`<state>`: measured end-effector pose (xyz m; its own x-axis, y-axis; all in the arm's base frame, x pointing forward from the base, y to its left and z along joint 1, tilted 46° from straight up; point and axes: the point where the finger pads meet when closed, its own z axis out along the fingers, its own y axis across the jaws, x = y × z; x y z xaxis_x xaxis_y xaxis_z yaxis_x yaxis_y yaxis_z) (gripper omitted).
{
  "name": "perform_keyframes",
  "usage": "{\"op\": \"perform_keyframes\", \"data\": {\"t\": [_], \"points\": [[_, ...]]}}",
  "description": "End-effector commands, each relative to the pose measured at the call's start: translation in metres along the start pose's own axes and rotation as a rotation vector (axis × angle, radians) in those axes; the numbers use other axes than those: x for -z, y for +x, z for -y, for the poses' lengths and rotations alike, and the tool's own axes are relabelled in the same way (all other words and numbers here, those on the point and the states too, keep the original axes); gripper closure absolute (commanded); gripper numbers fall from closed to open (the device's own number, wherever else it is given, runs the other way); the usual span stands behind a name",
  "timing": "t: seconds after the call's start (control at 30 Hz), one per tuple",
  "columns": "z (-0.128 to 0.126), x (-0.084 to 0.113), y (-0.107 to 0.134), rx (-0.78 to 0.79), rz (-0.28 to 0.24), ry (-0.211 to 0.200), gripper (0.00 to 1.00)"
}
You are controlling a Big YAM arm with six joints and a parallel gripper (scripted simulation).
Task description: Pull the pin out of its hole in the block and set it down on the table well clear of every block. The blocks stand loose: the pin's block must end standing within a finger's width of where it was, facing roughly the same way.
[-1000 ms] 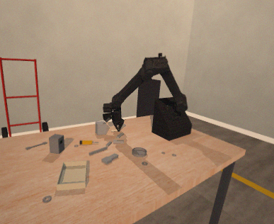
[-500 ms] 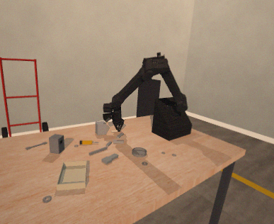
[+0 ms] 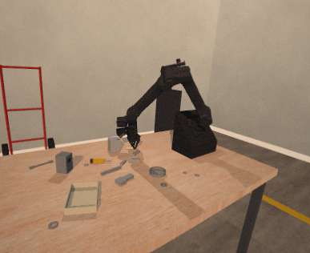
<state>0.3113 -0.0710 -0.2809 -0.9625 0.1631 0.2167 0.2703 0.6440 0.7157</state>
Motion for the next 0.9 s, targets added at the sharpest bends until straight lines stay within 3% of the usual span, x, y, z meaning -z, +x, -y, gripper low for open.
{"op": "perform_keyframes", "data": {"t": [0.0, 0.87], "points": [[-0.001, -0.035, 0.018, -0.001, -0.073, -0.001, 0.64], [-0.003, -0.006, 0.018, -0.002, -0.066, -0.009, 0.64]]}}
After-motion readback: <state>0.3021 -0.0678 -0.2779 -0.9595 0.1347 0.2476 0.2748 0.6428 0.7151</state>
